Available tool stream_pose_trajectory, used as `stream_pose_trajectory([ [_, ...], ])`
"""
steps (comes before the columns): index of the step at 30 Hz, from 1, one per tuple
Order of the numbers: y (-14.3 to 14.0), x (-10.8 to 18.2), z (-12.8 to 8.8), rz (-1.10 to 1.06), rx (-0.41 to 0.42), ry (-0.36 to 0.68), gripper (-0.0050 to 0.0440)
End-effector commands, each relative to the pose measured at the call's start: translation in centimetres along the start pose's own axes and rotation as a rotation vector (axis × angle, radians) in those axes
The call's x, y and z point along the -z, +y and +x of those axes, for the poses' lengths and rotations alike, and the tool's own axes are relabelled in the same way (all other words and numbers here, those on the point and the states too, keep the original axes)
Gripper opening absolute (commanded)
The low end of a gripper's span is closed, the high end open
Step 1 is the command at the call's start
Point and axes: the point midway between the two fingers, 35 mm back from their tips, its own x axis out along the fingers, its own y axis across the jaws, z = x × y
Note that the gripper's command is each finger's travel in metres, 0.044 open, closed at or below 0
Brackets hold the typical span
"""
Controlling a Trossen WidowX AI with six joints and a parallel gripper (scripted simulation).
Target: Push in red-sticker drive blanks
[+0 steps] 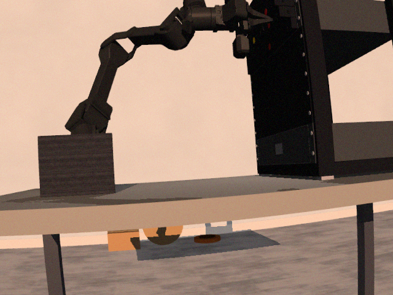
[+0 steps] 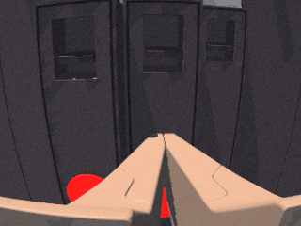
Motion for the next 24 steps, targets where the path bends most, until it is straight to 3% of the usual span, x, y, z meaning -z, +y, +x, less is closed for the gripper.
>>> stream_pose_trajectory([
  [1,0.6,0.2,0.5,-0.006,-0.015,0.001,0.0000],
  [24,0.7,0.2,1.8,-0.006,-0.015,0.001,0.0000],
])
